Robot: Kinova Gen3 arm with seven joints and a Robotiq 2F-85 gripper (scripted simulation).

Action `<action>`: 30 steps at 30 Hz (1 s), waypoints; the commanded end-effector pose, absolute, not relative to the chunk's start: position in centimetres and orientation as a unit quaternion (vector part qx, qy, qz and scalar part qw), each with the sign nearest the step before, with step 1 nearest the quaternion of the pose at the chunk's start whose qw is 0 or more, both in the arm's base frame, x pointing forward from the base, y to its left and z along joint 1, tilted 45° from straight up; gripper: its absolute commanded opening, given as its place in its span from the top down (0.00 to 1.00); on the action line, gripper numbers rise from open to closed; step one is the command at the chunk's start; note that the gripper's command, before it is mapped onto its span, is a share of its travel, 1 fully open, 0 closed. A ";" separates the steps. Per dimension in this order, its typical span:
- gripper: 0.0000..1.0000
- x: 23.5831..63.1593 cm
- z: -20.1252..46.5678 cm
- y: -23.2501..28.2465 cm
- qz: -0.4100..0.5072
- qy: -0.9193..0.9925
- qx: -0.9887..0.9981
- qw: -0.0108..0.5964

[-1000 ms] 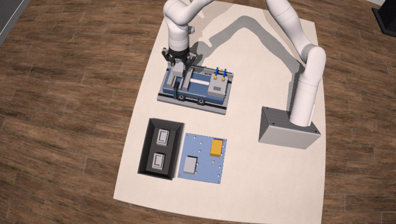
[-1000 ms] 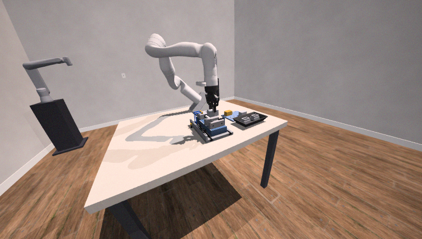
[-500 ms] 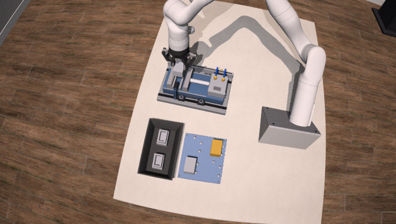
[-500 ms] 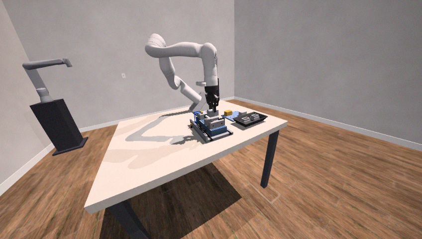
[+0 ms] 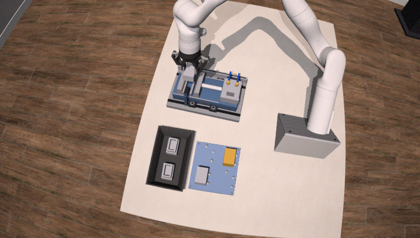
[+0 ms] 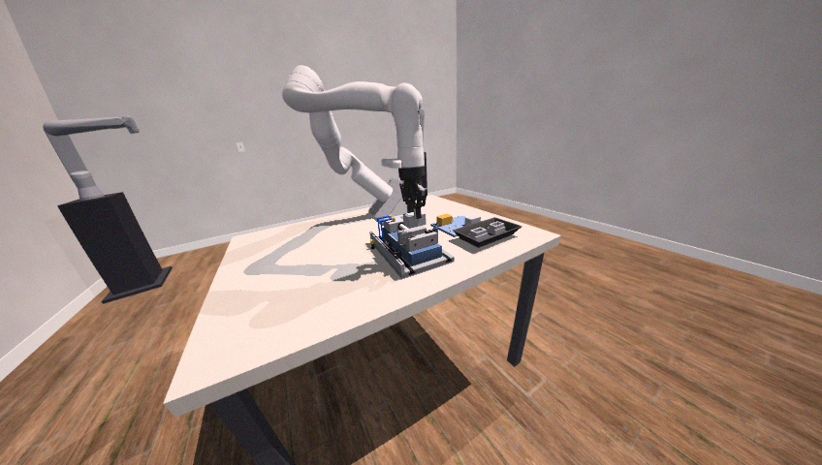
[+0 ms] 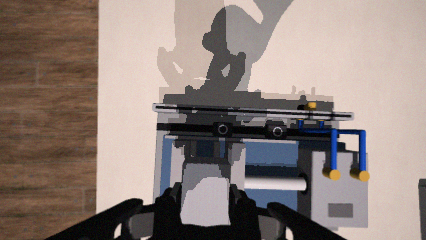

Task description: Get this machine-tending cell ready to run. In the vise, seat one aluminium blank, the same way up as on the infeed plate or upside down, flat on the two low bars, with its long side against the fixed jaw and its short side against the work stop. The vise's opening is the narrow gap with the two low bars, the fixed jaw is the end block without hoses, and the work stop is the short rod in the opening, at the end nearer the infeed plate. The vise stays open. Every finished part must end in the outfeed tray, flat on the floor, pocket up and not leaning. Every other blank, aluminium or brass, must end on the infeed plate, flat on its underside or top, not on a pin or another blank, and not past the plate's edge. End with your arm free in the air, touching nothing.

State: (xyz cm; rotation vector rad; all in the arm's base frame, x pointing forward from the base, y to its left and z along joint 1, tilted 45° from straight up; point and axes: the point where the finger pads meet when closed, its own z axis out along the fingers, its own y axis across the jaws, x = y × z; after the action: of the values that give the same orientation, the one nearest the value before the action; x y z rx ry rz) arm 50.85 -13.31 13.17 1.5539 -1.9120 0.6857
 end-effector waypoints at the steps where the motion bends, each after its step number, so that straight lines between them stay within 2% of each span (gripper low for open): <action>1: 1.00 50.5 13.4 -13.4 0.253 -0.715 0.583 0.292; 30: 1.00 50.3 13.4 -13.2 0.253 -0.716 0.581 0.292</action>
State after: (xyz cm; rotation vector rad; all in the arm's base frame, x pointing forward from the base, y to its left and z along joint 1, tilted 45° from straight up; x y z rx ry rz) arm 50.68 -13.33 13.17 1.5544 -1.9086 0.6839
